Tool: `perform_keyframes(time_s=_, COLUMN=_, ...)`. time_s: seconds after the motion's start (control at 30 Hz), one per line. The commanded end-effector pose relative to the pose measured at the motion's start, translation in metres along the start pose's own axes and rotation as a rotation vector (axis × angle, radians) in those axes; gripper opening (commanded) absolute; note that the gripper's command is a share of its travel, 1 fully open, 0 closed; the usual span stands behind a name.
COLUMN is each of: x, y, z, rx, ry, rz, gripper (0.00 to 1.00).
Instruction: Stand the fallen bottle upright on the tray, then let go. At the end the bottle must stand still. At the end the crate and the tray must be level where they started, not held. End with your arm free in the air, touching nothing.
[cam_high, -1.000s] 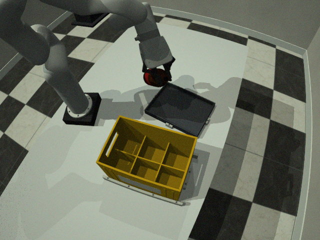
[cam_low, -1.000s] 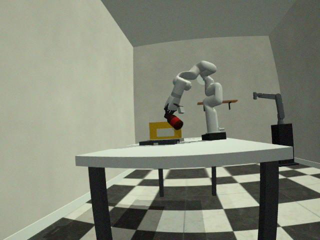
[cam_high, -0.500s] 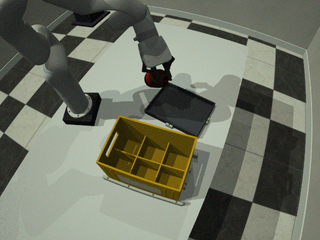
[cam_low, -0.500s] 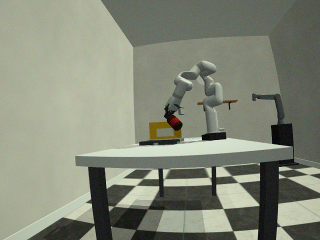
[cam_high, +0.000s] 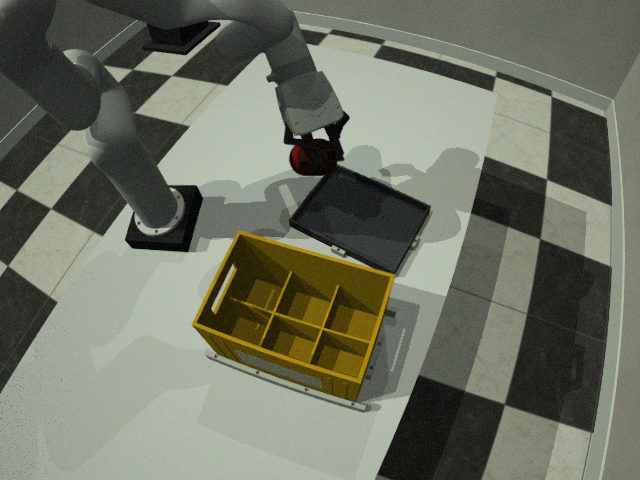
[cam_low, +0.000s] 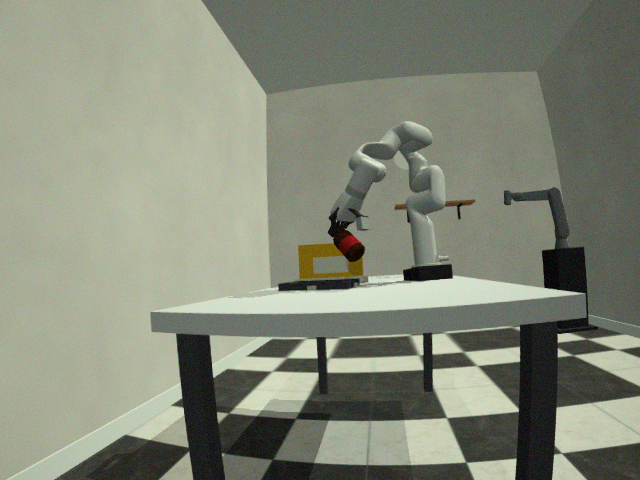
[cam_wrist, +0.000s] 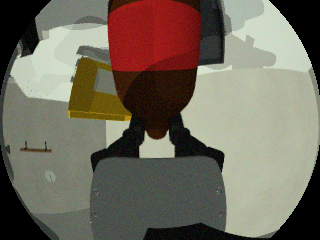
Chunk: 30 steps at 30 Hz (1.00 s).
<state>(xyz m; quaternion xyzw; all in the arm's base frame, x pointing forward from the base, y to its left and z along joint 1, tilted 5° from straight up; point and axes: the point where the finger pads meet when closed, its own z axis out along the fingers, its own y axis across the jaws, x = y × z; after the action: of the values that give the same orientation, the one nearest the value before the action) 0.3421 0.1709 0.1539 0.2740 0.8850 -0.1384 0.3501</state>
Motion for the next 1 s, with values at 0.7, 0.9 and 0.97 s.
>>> perform_keyframes(time_s=0.7, x=-0.0001, y=0.0003, z=-0.0005, rx=0.002, ry=-0.041, rz=0.001, gripper=0.00)
perform_keyframes(time_s=0.9, x=0.0004, y=0.0000, z=-0.0005, rx=0.004, ry=-0.082, rz=0.000, gripper=0.00)
perform_keyframes(time_s=0.97, x=0.0004, y=0.0000, z=-0.0006, rx=0.004, ry=-0.096, rz=0.000, gripper=0.00)
